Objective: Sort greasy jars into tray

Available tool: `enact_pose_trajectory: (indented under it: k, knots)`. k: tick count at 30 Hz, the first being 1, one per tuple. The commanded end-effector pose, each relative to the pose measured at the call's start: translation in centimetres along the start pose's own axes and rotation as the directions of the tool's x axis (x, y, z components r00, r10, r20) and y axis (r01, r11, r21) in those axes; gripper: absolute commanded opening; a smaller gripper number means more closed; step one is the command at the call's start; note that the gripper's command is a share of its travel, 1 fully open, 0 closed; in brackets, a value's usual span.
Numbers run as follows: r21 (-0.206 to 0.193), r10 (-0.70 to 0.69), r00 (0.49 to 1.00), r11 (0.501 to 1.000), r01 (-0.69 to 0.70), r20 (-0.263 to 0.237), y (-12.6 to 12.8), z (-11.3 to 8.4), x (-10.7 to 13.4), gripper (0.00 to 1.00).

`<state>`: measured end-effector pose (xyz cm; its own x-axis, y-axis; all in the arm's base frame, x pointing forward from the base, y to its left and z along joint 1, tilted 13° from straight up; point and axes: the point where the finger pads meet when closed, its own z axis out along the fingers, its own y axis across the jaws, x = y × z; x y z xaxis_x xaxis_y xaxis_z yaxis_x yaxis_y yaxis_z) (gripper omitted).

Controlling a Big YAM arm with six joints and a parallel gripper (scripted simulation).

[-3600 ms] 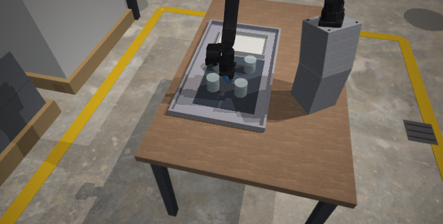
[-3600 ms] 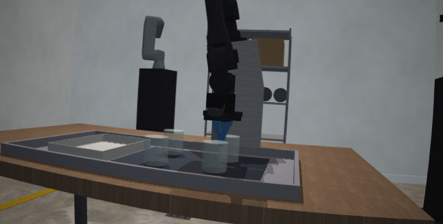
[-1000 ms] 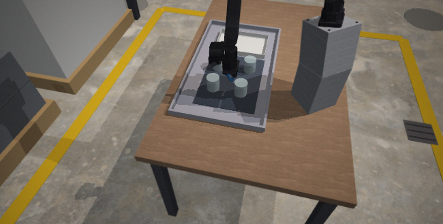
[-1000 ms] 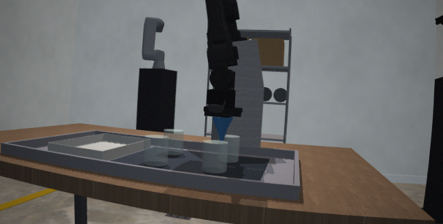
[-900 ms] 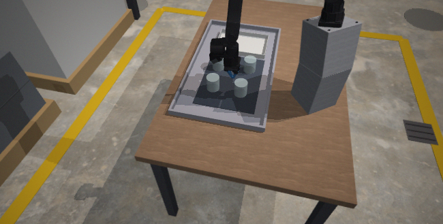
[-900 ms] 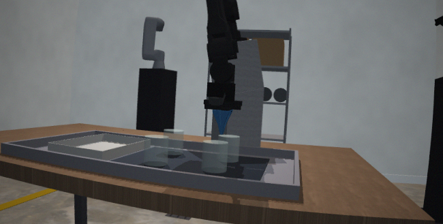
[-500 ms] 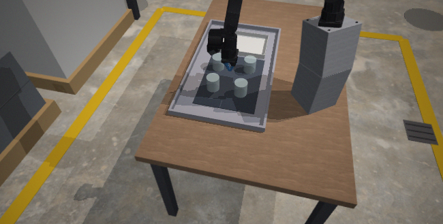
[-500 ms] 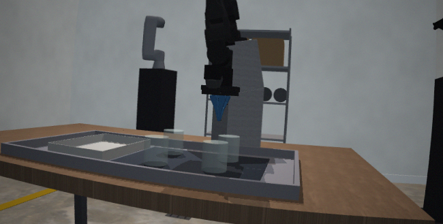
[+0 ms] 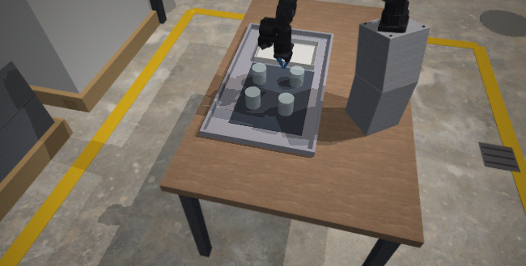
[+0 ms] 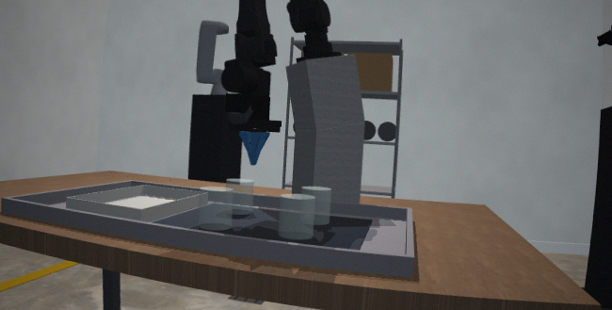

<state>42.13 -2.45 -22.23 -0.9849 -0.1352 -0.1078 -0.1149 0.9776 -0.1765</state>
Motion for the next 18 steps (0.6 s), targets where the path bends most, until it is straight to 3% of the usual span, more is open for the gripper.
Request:
enact_pose_trajectory:
  k: [1, 5, 18]
  knots:
    - [-0.001, -0.051, 0.998, 0.999, 0.051, 0.037, -2.2, -0.9, -0.9, 0.0]
    - [-0.001, -0.051, 0.998, 0.999, 0.051, 0.037, -5.4, -0.9, -0.6, 0.0]
    - [-0.001, -0.051, 0.998, 0.999, 0.051, 0.037, -5.4, -0.9, -0.6, 0.0]
